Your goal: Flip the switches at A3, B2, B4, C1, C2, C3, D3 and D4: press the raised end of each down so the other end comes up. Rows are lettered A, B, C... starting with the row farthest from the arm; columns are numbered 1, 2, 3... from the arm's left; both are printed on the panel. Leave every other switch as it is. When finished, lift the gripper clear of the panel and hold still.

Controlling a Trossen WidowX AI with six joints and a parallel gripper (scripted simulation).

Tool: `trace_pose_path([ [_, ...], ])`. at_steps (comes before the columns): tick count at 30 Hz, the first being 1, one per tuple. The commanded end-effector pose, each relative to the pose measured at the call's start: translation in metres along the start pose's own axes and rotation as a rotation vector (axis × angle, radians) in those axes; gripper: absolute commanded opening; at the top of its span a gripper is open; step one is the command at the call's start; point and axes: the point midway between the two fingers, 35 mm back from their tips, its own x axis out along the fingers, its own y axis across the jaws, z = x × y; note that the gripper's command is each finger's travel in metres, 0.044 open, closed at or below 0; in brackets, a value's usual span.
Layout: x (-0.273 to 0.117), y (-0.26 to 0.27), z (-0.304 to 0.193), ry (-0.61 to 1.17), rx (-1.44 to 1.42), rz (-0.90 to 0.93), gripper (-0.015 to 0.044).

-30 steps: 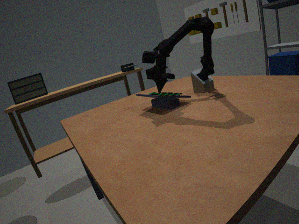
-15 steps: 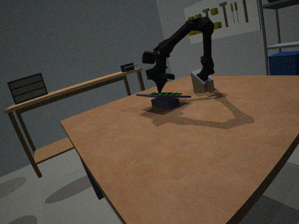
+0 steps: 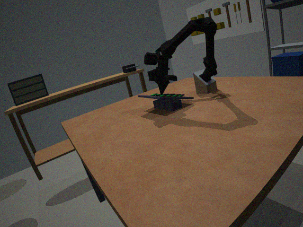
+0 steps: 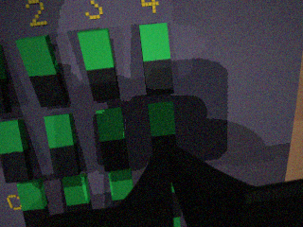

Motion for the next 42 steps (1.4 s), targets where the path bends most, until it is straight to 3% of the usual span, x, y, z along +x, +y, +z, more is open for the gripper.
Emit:
trace_pose_path([
  [1,0.001,0.000,0.000,-0.003,0.003,0.004,0.0000],
  [10,-0.001,0.000,0.001,0.000,-0.001,-0.001,0.0000],
  [16,-0.063,-0.001,0.003,0.025,0.003,0.001,0.0000],
  [22,-0.063,0.007,0.001,0.025,0.004,0.001,0.0000],
  [30,-0.064,0.082,-0.036,0.028,0.007,0.005,0.0000],
  [35,-0.062,0.084,-0.037,0.026,0.007,0.005,0.0000],
  [39,-0.031,0.084,-0.038,0.002,0.007,0.007,0.0000],
  [42,-0.029,0.084,-0.039,0.001,0.007,0.007,0.0000],
])
